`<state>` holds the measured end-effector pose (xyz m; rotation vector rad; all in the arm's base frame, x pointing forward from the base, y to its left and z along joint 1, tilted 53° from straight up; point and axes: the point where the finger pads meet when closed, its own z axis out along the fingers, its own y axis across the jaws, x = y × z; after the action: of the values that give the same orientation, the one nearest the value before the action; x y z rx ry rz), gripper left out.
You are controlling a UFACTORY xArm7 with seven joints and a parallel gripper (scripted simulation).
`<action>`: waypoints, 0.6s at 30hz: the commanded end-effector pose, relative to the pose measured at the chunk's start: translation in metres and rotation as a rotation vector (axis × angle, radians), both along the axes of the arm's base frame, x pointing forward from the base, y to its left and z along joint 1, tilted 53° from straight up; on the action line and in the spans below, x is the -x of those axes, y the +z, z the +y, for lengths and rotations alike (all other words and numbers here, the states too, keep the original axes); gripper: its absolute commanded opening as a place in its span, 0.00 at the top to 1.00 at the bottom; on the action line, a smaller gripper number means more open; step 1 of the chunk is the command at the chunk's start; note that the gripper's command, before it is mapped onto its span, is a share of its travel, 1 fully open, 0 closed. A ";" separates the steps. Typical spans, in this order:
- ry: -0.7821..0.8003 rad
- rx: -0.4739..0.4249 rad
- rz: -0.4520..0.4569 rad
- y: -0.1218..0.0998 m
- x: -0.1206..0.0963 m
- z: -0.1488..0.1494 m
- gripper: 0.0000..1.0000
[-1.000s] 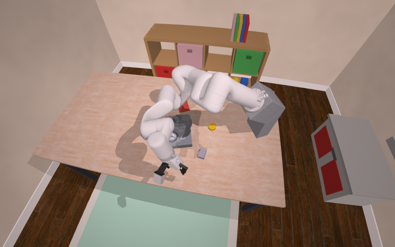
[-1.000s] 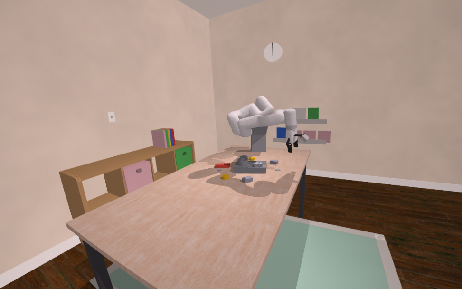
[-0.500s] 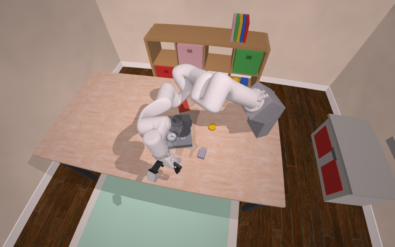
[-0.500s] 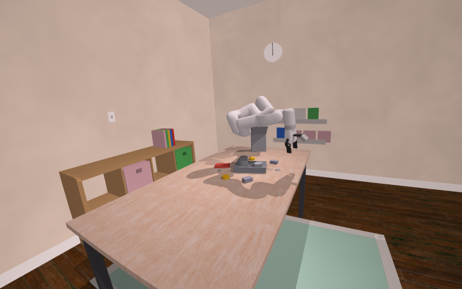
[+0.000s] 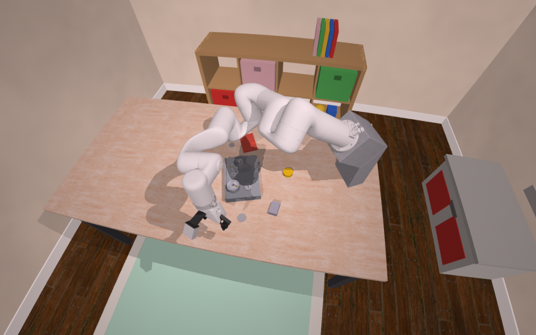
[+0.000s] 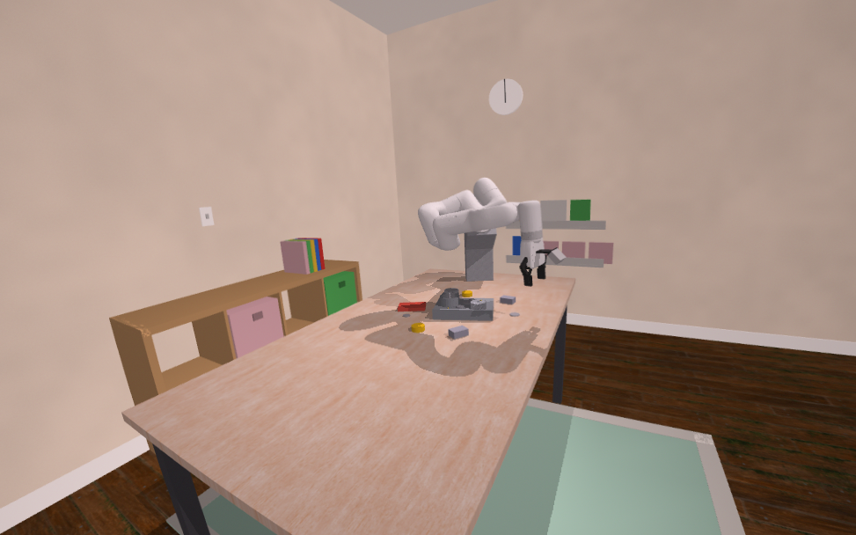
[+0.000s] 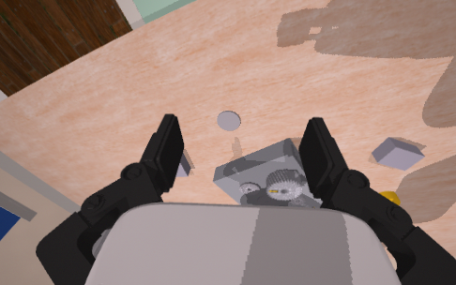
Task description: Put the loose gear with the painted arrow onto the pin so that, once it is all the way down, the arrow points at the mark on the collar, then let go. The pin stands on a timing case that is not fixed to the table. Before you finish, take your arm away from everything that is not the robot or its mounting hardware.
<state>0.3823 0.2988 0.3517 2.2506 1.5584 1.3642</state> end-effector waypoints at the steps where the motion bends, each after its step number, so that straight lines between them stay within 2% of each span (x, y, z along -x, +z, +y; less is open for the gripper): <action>1: -0.034 -0.022 -0.028 0.021 -0.019 -0.014 0.00; 7: -0.034 -0.022 -0.028 0.021 -0.019 -0.014 0.00; 9: -0.090 -0.049 -0.067 0.048 -0.047 -0.039 0.00; 18: -0.090 -0.049 -0.067 0.048 -0.047 -0.039 0.00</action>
<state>0.4291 0.2602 0.3973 2.2514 1.4026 1.4465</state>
